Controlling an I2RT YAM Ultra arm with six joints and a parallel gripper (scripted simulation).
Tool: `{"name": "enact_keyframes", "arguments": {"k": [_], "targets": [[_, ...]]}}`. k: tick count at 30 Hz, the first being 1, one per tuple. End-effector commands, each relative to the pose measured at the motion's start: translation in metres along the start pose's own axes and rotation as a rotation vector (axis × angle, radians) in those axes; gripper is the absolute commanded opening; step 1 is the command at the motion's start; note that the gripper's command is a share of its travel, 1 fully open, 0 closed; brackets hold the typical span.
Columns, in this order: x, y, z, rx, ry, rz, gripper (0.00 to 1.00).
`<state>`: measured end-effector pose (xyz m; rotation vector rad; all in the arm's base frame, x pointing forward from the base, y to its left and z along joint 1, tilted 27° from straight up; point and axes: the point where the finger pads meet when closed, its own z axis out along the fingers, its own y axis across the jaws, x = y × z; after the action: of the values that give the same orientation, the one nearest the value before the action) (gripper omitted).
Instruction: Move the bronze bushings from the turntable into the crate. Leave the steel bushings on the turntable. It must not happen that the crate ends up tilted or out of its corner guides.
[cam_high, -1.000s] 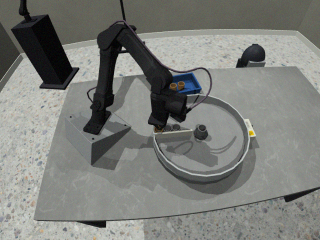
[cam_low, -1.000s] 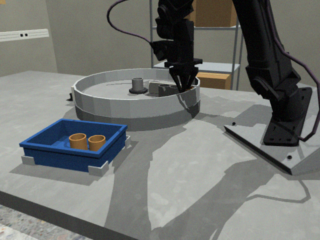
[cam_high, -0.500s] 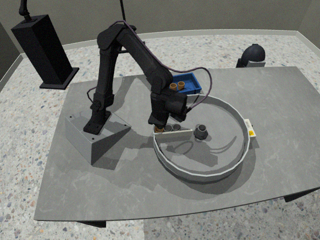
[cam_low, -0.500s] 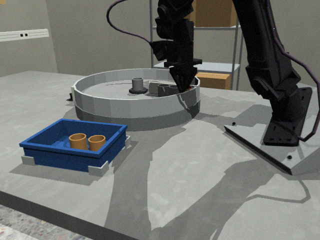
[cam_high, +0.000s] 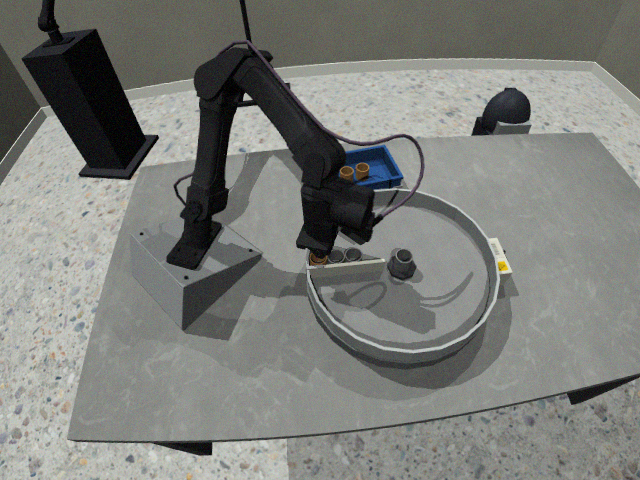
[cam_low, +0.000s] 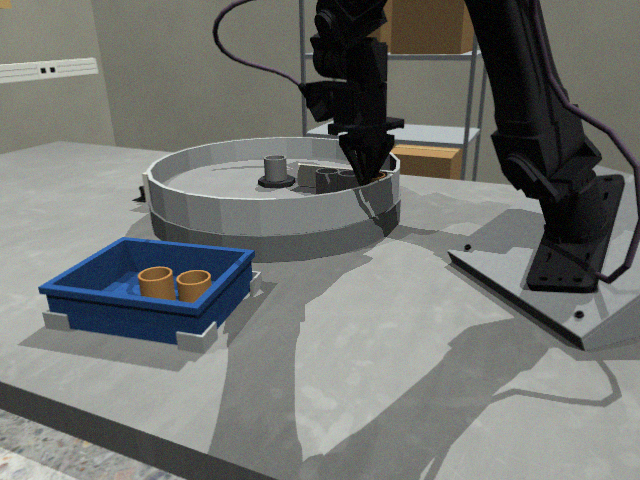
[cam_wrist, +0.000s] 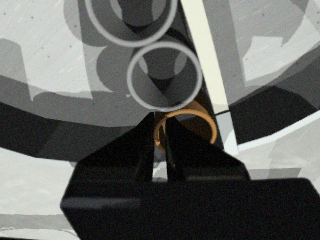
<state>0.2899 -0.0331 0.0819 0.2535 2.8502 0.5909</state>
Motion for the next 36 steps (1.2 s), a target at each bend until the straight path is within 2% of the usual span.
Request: {"name": "enact_keyframes", "arguments": {"k": [1, 23, 30, 36], "targets": [[-0.008, -0.006, -0.010, 0.031, -0.050, -0.008, 0.00], [-0.008, -0.006, -0.010, 0.031, -0.050, -0.008, 0.00], [-0.009, -0.004, -0.020, 0.030, -0.046, -0.013, 0.00], [-0.008, -0.004, -0.042, 0.031, -0.046, -0.013, 0.00]]}}
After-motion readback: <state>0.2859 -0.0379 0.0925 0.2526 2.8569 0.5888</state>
